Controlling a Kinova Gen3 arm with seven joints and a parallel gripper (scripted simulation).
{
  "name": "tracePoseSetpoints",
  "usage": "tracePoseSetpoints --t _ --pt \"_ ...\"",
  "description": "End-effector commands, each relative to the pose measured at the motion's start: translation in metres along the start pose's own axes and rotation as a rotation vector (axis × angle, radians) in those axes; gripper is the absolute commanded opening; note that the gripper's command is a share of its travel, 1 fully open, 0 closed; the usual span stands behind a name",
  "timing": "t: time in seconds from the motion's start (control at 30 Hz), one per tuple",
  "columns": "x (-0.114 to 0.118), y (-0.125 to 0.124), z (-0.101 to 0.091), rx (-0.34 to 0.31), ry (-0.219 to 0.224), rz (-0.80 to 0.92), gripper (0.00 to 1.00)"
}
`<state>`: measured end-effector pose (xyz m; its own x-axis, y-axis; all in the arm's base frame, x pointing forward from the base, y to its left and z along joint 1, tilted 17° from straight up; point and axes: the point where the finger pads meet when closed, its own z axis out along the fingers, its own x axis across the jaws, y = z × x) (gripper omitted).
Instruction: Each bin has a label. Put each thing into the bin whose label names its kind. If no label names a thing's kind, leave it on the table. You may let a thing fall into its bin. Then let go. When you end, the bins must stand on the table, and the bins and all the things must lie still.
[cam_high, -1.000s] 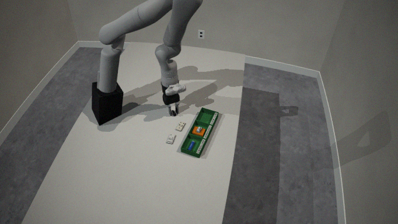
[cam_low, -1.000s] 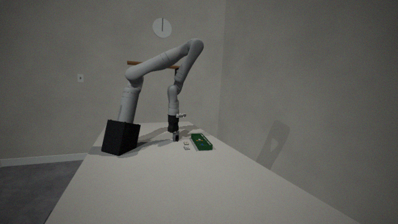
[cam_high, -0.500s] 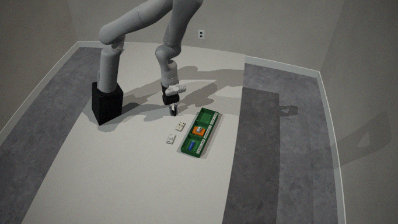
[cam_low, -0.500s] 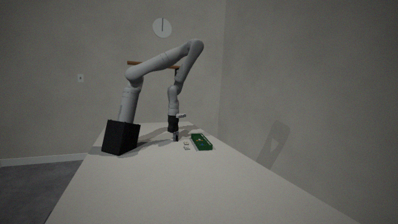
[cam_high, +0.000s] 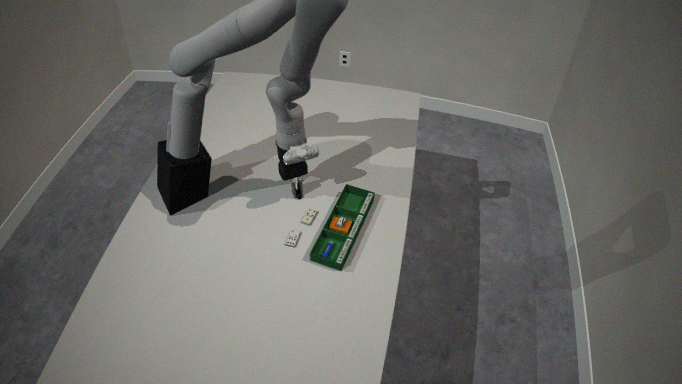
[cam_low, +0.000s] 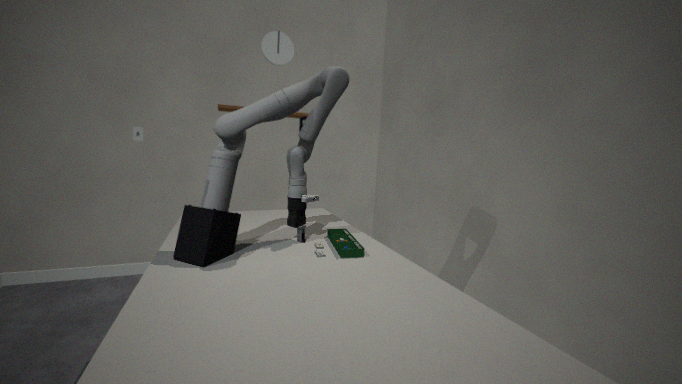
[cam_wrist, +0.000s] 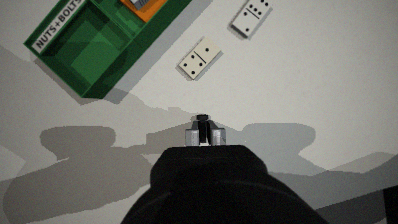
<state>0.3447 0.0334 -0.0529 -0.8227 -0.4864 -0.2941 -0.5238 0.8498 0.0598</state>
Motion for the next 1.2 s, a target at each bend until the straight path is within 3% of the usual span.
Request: tracePoseSetpoints --t 0.0,0.4,1.07,1.17 --pt "0.000 0.000 0.000 0.001 -0.001 0.000 0.32" --pt "0.000 0.000 0.000 0.001 -0.001 0.000 0.32" --pt "0.000 0.000 -0.060 0.001 -0.001 0.000 0.32" --pt "0.000 0.000 -0.060 0.001 -0.001 0.000 0.32"
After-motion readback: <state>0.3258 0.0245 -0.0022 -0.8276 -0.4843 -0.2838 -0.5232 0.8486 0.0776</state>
